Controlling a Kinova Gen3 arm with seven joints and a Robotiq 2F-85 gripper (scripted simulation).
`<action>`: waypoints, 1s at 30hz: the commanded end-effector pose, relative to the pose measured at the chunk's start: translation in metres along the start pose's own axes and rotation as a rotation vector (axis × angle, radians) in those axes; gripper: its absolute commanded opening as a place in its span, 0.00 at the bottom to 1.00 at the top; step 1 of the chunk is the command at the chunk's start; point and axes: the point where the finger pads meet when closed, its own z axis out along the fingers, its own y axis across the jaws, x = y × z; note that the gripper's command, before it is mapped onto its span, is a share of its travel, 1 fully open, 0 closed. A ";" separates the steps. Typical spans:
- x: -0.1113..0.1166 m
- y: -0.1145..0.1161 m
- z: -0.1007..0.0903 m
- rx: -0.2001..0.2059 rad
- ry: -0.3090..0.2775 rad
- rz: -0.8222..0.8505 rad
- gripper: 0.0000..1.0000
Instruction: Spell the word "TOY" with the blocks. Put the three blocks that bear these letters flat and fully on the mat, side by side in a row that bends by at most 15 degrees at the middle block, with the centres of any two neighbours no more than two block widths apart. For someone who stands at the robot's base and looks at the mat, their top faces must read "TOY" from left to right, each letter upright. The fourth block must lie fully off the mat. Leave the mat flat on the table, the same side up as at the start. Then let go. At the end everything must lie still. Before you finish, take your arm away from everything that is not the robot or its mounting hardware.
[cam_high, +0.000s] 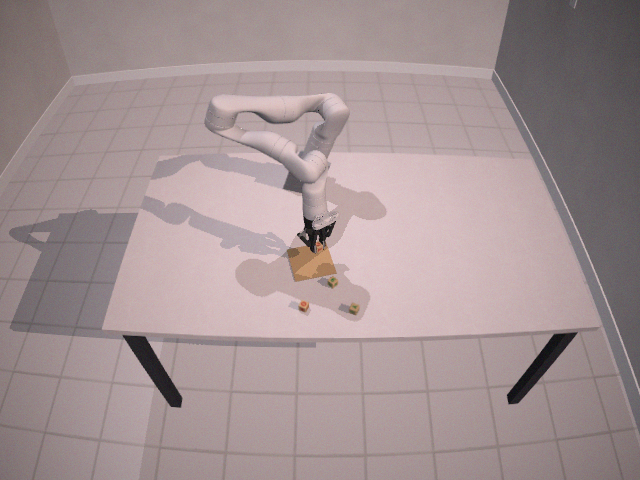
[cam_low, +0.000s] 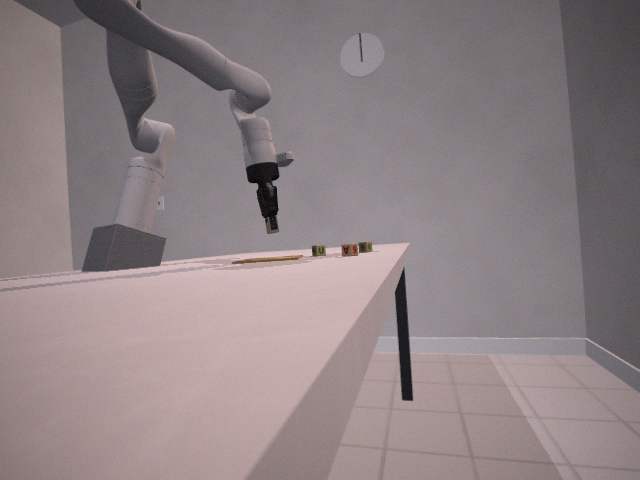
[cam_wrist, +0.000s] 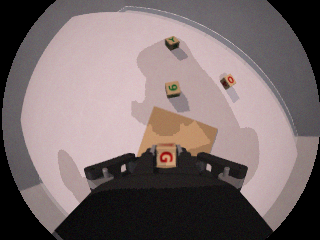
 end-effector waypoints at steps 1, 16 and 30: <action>-0.008 0.001 -0.001 0.006 0.055 0.014 0.21; -0.011 0.000 0.001 0.004 0.508 0.016 0.21; -0.012 -0.002 0.003 0.004 0.826 0.016 0.21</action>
